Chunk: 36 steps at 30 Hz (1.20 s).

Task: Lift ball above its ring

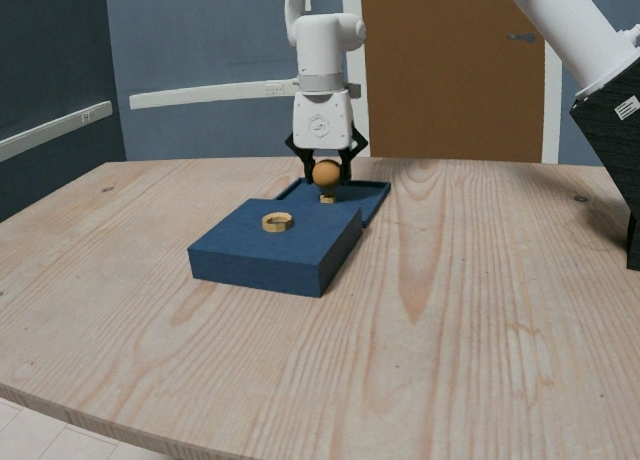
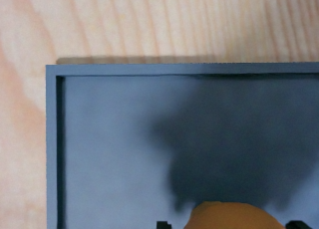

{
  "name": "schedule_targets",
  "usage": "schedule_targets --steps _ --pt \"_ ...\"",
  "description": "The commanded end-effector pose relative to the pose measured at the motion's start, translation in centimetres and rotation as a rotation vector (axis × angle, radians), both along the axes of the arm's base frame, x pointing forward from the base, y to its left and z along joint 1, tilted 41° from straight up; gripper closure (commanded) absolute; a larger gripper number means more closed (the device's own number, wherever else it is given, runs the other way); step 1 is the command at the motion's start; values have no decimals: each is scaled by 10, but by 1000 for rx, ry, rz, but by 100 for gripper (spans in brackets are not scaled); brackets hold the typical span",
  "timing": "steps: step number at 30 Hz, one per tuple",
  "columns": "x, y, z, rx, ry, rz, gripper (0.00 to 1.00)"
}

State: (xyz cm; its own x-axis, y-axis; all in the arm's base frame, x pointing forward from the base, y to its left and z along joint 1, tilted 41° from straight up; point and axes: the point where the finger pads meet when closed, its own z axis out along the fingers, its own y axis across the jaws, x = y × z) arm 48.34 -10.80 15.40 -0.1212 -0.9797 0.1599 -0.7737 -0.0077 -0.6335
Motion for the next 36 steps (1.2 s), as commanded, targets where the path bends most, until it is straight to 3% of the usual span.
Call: schedule_targets --steps 1,23,36 --pt "-6 2 8 0 -3 0 100" --pt "-36 12 46 -1 -2 -1 100" --pt "-37 13 48 0 -2 0 100"
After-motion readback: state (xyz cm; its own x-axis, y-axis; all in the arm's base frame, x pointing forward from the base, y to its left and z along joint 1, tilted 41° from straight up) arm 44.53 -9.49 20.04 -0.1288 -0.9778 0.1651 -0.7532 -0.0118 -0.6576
